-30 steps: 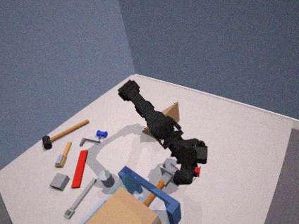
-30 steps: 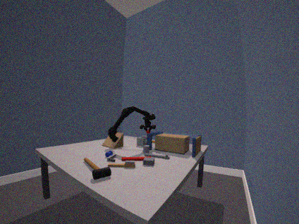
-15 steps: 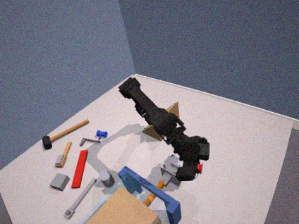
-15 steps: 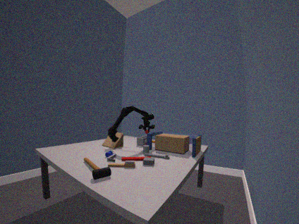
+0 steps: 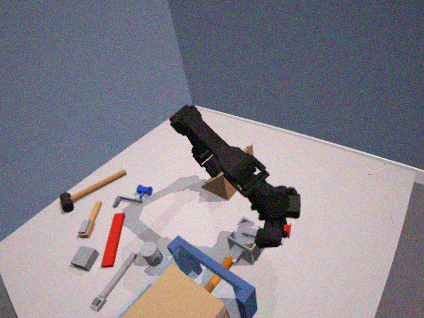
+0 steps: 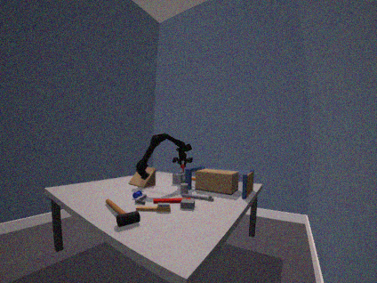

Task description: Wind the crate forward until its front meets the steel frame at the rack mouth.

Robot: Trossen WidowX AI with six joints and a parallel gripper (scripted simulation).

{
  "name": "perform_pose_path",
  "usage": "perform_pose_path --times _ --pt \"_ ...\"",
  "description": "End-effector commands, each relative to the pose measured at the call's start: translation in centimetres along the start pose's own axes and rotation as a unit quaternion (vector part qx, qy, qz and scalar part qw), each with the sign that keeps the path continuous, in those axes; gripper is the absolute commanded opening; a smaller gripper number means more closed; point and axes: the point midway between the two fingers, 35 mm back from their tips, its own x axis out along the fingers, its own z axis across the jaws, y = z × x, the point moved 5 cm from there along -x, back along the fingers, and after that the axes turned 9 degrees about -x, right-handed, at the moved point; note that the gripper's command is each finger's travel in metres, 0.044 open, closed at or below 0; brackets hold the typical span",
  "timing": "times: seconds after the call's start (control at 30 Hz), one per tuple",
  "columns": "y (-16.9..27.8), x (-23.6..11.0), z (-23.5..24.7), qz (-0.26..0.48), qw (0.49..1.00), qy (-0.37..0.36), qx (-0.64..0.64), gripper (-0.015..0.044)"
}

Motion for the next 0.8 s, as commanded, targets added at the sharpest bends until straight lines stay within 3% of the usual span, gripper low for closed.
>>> perform_pose_path --times 0.0,0.77 --pt "-0.1 0.2 1.8 0.007 1.000 -0.019 -0.004 0.0000" --pt "0.1 -0.1 4.6 0.007 1.000 -0.020 -0.004 0.0000"
